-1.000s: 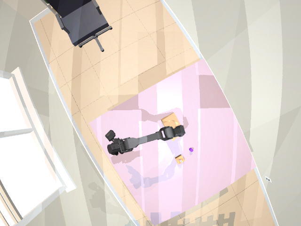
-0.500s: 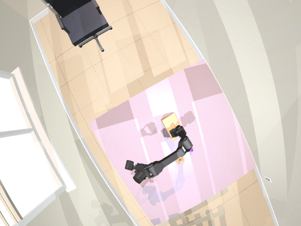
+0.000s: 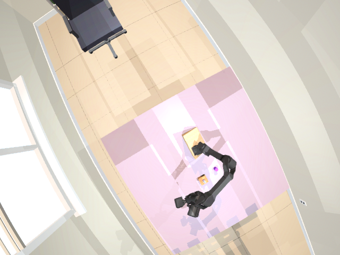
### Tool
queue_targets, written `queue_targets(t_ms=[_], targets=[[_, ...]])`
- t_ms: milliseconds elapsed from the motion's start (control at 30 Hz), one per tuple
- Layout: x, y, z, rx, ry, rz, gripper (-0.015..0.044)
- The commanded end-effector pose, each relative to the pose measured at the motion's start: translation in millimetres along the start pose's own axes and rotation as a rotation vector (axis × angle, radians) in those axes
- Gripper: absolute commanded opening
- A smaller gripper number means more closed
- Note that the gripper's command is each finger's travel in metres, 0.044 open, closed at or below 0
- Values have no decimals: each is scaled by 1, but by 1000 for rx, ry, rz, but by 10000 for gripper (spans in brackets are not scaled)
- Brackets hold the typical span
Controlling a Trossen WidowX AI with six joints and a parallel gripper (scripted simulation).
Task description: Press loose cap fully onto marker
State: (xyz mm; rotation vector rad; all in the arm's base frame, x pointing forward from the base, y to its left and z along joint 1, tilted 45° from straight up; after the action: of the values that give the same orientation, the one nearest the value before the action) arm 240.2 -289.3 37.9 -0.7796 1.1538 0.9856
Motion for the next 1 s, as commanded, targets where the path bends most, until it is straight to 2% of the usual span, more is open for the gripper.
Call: queue_targets(t_ms=[0,267,567,667,867,967], targets=[[0,-3,67,-157,-98,0,246],[2,23,184,-431,-287,23,246],[2,100,290,-728,-523,106,246],[0,116,306,-784,-581,121,246],[0,117,307,-788,-584,122,246],[20,124,318,-788,-584,122,246]])
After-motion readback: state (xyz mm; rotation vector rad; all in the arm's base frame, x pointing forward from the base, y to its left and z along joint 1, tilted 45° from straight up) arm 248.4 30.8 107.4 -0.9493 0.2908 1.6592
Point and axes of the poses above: the point midway between the two fingers, 35 mm back from their tips, its own x axis out along the fingers, its own z axis across the jaws, y = z × x, the point moved 6 cm from there along -x, back along the fingers, and after that the axes turned 7 degrees about x, right-handed, at the moved point
